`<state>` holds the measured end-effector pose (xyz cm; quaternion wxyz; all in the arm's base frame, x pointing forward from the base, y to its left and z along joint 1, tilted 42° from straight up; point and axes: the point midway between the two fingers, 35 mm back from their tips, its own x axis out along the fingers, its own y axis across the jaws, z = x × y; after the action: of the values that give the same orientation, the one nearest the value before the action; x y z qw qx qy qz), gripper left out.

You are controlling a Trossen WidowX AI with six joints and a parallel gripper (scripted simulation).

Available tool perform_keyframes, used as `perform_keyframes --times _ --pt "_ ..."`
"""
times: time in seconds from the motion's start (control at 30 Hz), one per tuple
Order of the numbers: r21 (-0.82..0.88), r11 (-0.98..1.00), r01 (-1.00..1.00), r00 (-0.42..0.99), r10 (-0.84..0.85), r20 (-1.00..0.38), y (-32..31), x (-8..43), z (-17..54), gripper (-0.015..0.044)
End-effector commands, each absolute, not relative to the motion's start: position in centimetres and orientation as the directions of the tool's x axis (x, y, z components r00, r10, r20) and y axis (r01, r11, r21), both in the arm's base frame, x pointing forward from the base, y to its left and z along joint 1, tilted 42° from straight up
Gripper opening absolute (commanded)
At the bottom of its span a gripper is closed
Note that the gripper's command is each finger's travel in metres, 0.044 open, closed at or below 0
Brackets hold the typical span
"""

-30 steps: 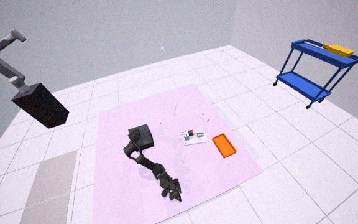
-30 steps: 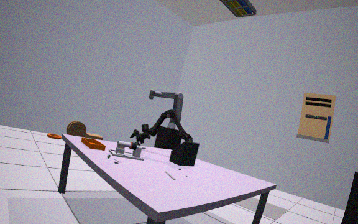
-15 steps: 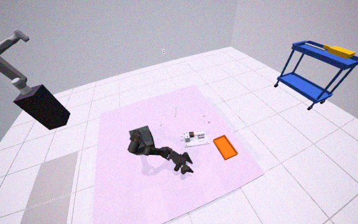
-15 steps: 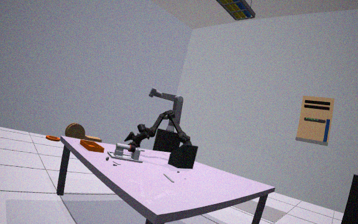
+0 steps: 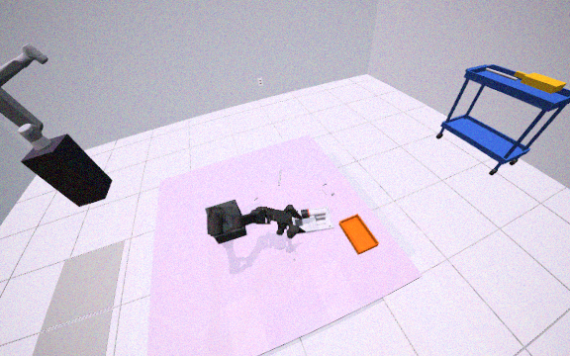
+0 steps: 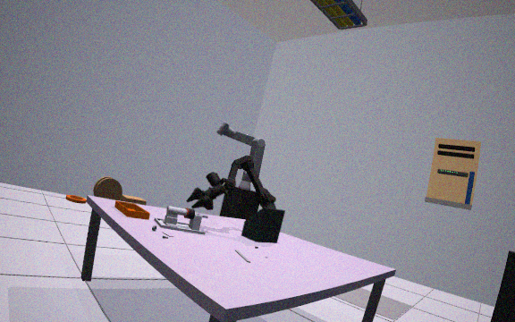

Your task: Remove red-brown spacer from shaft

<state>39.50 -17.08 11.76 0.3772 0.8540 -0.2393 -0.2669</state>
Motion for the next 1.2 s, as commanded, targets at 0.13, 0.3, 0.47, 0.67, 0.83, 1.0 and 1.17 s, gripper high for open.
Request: perform_keyframes --times 0.13,0.3,0.47,0.67,0.83,1.0,1.17 --pt "0.693 -0.684 -0.226 0.731 -0.59 -0.343 -12.6 38.0 8.0 0.044" --pt "0.667 -0.709 -0.229 0.71 -0.59 -0.383 -11.3 36.2 5.7 0.044" --pt "0.65 -0.726 -0.225 0.688 -0.591 -0.422 -10.3 34.1 3.7 0.044" --pt "0.65 -0.726 -0.225 0.688 -0.591 -0.422 -10.3 34.1 3.7 0.044" --pt "0.65 -0.726 -0.225 0.688 -0.591 -0.422 -10.3 34.1 3.7 0.044" --pt "0.65 -0.726 -0.225 0.688 -0.591 -0.422 -10.3 34.1 3.7 0.044" --pt "0.65 -0.726 -0.225 0.688 -0.591 -0.422 -10.3 34.1 3.7 0.044"
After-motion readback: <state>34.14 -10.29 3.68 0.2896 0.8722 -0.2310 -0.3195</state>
